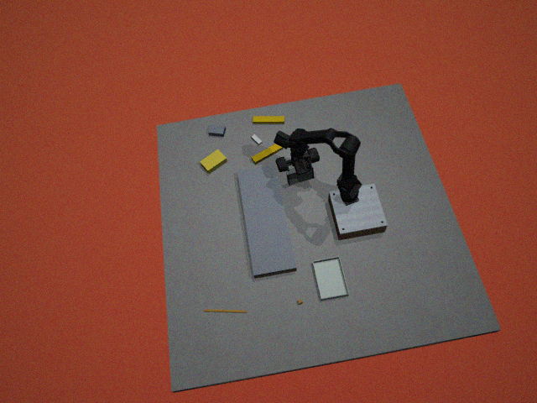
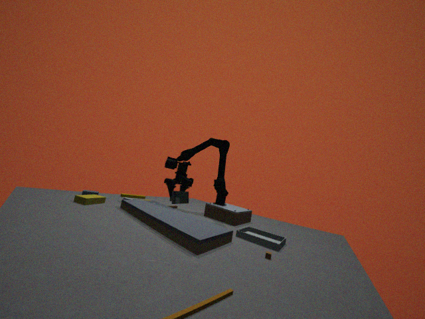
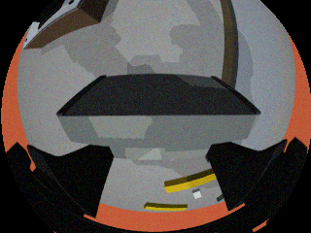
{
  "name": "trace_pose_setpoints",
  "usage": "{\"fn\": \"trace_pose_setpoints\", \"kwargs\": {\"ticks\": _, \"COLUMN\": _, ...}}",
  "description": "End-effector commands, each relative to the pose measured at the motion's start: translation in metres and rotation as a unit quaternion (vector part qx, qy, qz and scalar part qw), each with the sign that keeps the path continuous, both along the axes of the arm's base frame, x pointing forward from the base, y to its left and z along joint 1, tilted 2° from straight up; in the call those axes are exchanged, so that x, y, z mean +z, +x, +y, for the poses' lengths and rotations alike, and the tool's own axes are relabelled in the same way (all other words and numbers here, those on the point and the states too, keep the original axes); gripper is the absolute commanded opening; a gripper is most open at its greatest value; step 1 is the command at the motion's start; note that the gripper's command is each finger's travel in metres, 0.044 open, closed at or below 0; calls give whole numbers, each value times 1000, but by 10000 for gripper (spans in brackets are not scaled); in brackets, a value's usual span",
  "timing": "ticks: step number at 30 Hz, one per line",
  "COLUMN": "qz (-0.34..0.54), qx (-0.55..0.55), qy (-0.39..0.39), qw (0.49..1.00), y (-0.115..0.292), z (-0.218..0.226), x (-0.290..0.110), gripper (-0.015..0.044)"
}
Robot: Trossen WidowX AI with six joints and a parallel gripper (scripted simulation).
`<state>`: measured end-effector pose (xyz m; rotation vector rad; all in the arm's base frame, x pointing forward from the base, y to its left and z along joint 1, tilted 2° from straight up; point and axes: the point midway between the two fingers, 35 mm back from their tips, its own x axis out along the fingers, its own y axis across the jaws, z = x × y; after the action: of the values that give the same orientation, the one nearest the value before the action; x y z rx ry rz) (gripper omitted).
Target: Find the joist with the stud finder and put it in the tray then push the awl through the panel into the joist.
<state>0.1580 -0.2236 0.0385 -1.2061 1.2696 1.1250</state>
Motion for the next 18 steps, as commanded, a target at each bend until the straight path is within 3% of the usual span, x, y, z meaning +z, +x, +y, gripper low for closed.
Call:
{"fn": "trace_pose_setpoints", "kwargs": {"ticks": 1, "qz": 1, "qx": -1, "qy": -17, "qw": 1000, "y": 0, "z": 1, "x": 1, "gripper": 0}}
{"fn": "trace_pose_setpoints", "kwargs": {"ticks": 18, "qz": 4, "qx": -2, "qy": -71, "qw": 997, "y": 1, "z": 4, "x": 0, "gripper": 0}}
